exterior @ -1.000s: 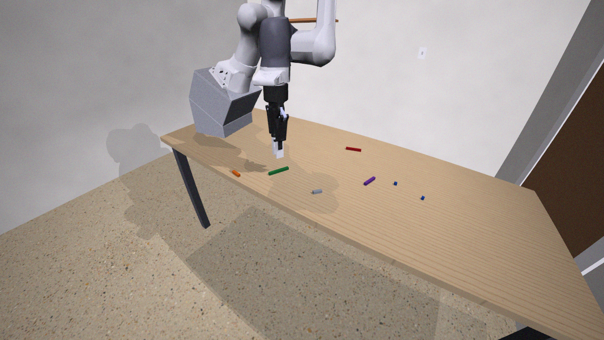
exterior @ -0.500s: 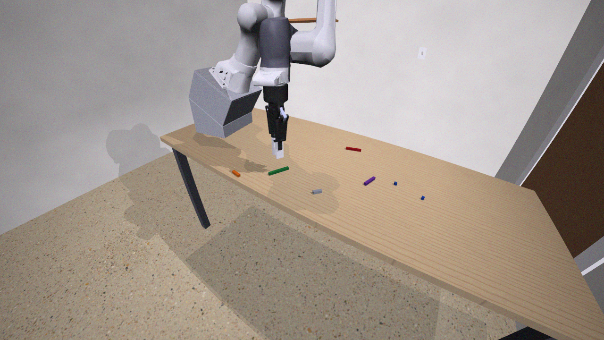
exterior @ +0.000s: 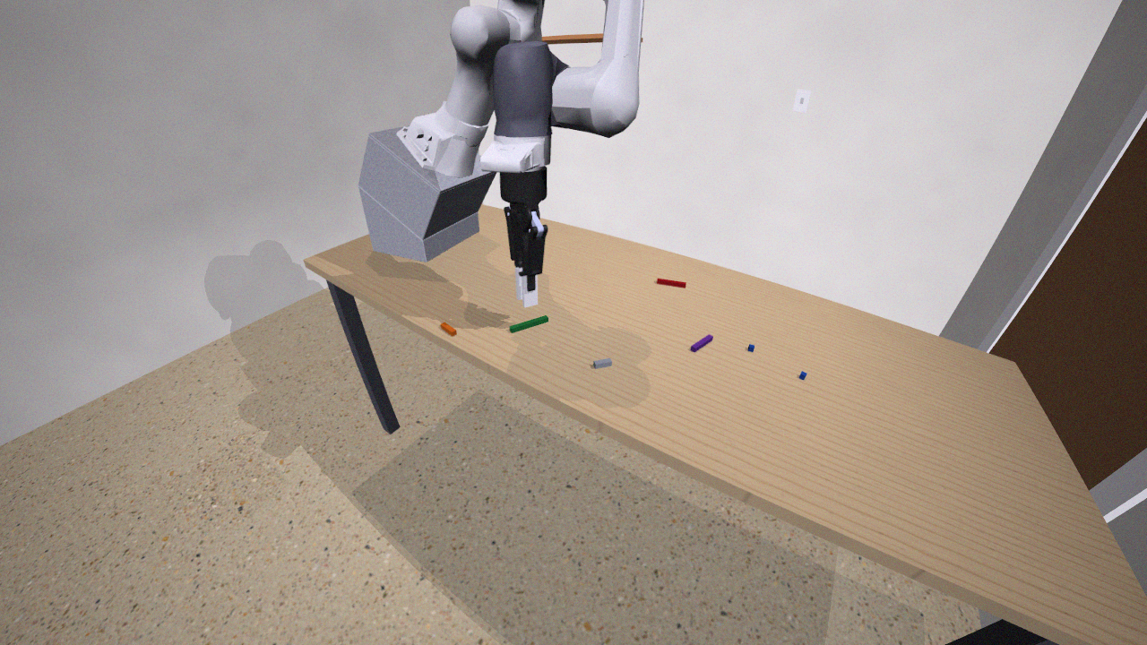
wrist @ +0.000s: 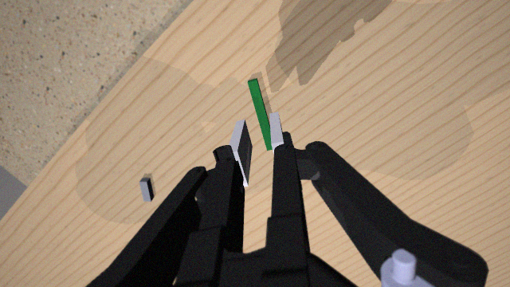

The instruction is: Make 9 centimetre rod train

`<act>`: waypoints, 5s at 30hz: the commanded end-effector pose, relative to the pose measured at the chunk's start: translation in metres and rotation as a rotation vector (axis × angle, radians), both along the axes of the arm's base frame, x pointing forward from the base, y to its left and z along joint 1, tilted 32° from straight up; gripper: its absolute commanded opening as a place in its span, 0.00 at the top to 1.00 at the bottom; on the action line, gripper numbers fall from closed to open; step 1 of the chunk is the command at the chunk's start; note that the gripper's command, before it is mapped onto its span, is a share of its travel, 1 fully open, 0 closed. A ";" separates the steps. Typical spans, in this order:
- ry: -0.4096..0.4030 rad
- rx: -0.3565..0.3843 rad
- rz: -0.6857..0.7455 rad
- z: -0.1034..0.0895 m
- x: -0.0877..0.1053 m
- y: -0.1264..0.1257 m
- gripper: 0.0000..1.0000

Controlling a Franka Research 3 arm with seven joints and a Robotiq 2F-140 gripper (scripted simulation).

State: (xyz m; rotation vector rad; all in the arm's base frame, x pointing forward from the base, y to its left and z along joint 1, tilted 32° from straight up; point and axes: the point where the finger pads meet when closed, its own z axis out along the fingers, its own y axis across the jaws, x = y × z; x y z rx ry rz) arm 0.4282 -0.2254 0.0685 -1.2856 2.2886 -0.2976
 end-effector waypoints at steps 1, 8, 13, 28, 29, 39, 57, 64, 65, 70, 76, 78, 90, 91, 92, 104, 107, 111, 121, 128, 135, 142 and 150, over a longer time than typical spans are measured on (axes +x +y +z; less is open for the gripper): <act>-0.008 -0.012 0.027 -0.004 0.004 0.003 0.77; -0.008 -0.012 0.027 -0.014 0.010 0.003 0.77; -0.008 -0.012 0.027 -0.018 0.012 0.003 0.77; -0.008 -0.012 0.027 -0.031 0.020 0.004 0.77; -0.008 -0.012 0.027 -0.032 0.020 0.004 0.77; -0.008 -0.012 0.027 -0.033 0.021 0.004 0.77; -0.008 -0.012 0.027 -0.033 0.021 0.004 0.77; -0.008 -0.012 0.027 -0.033 0.021 0.004 0.77; -0.008 -0.012 0.027 -0.033 0.021 0.004 0.77; -0.008 -0.012 0.027 -0.033 0.021 0.004 0.77; -0.008 -0.012 0.027 -0.033 0.021 0.004 0.77; -0.008 -0.012 0.027 -0.033 0.022 0.005 0.77; -0.008 -0.012 0.027 -0.033 0.022 0.006 0.77; -0.008 -0.012 0.027 -0.033 0.022 0.006 0.77; -0.008 -0.012 0.027 -0.033 0.022 0.006 0.77; -0.008 -0.012 0.027 -0.033 0.022 0.006 0.77; -0.008 -0.012 0.027 -0.033 0.022 0.006 0.77; -0.008 -0.012 0.027 -0.033 0.022 0.006 0.77; -0.008 -0.012 0.027 -0.033 0.022 0.006 0.77; -0.008 -0.012 0.027 -0.033 0.022 0.006 0.77; -0.008 -0.012 0.027 -0.033 0.023 0.005 0.77; -0.008 -0.012 0.027 -0.033 0.023 0.005 0.77; -0.008 -0.012 0.027 -0.033 0.023 0.005 0.77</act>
